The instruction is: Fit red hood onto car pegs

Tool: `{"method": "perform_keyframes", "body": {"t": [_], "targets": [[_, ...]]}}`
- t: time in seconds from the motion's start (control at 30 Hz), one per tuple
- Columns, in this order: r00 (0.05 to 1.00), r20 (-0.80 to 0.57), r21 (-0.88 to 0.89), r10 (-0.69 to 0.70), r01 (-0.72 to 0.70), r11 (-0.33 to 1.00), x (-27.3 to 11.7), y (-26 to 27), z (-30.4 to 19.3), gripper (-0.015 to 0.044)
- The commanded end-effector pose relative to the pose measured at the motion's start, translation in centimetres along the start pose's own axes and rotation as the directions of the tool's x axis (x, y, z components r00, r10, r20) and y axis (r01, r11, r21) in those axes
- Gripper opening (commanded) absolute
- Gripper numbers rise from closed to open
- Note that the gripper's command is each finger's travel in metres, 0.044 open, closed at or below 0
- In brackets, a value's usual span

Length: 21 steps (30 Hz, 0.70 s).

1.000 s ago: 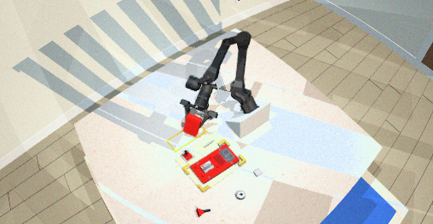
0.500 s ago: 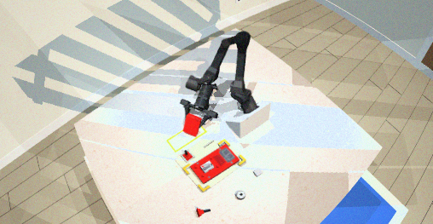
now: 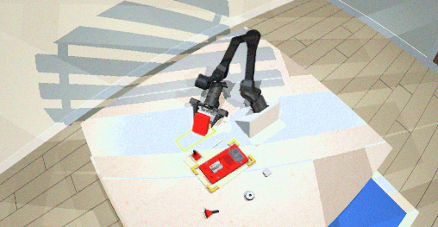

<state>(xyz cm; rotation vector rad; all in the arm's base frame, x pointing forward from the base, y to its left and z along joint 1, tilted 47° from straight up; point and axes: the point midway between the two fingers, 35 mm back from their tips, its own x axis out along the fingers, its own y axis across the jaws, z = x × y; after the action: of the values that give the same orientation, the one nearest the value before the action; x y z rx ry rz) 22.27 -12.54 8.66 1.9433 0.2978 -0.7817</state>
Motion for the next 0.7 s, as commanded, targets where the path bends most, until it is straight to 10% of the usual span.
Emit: {"method": "perform_keyframes", "body": {"t": [0.0, 0.33, 0.67], "targets": [[1.0, -0.001, 0.015, 0.013, -0.013, 1.0, -1.9, 1.0, -0.3, 0.044], [1.0, 0.009, 0.151, 0.011, -0.012, 0.988, -11.6, 0.8, -3.6, 0.044], [1.0, 0.013, 0.127, -0.013, 0.011, 0.992, -8.3, 1.0, -1.8, 0.044]]}}
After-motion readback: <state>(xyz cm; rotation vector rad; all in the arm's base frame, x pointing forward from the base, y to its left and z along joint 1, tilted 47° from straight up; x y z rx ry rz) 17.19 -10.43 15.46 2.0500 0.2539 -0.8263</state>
